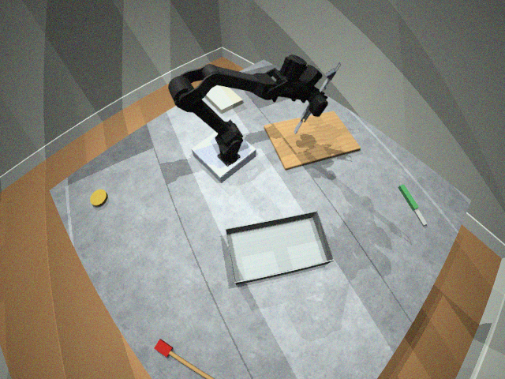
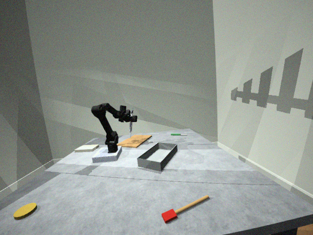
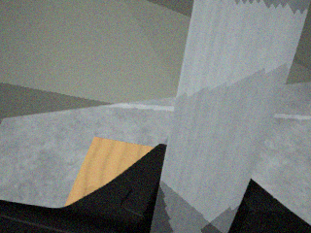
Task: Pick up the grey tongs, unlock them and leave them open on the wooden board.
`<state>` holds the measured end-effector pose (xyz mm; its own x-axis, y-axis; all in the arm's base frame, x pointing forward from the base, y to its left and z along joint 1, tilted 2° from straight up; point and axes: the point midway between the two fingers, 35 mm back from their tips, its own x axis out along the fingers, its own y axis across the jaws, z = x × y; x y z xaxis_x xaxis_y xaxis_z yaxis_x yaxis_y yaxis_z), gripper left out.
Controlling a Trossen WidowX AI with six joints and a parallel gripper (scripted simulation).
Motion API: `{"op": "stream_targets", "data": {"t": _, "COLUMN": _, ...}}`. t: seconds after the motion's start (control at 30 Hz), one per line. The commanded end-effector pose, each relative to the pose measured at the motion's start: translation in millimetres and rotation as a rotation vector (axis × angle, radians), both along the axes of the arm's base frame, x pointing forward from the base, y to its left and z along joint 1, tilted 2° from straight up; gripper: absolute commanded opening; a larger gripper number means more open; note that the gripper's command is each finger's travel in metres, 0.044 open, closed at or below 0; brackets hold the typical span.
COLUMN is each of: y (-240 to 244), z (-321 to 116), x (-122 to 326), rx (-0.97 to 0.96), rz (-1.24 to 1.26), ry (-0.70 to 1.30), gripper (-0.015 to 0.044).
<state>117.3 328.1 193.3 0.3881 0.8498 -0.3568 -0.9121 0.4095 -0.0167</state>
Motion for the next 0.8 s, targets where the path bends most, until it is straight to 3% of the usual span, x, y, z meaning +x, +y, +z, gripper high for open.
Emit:
{"op": "stream_targets", "data": {"t": 0.0, "y": 0, "z": 2, "x": 1, "rx": 0.005, "rz": -0.003, "ry": -0.008, "gripper": -0.015}}
{"op": "stream_targets", "data": {"t": 0.4, "y": 2, "z": 1, "x": 1, "rx": -0.008, "rz": -0.003, "ry": -0.003, "gripper": -0.015}}
{"op": "stream_targets", "data": {"t": 0.77, "y": 16, "z": -7, "x": 6, "rx": -0.149, "rz": 0.0, "ry": 0.053, "gripper": -0.015}}
